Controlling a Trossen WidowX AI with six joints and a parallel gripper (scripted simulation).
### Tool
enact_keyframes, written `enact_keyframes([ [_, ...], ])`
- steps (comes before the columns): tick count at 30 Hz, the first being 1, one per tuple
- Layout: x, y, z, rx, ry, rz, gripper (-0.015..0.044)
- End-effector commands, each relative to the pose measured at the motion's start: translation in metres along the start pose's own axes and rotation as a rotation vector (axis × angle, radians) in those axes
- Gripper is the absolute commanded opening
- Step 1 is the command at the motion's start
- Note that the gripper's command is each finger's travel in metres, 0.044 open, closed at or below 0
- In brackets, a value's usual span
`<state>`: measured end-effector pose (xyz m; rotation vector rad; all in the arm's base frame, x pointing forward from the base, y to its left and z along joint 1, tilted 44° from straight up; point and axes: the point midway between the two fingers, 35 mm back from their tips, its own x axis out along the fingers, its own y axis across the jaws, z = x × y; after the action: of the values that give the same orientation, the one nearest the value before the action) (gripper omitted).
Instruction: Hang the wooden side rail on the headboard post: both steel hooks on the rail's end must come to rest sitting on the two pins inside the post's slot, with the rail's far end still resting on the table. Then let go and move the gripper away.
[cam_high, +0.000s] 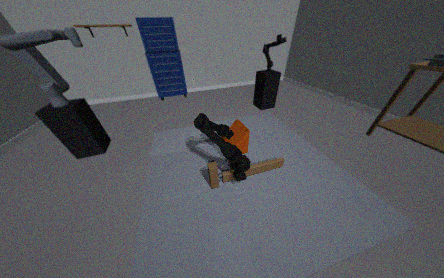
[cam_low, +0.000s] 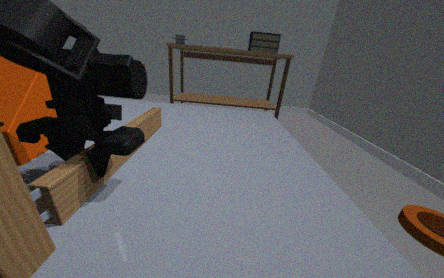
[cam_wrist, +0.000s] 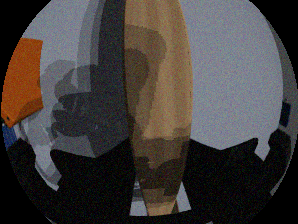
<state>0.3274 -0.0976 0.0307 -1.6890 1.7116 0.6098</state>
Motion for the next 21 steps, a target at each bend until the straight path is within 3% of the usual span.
enact_keyframes([
  [1,-0.0074,-0.0047,-0.0003,0.009,-0.004,-0.022,0.0000],
  [21,-0.0107,-0.0047,-0.0003,0.009,-0.004,-0.022,0.0000],
])
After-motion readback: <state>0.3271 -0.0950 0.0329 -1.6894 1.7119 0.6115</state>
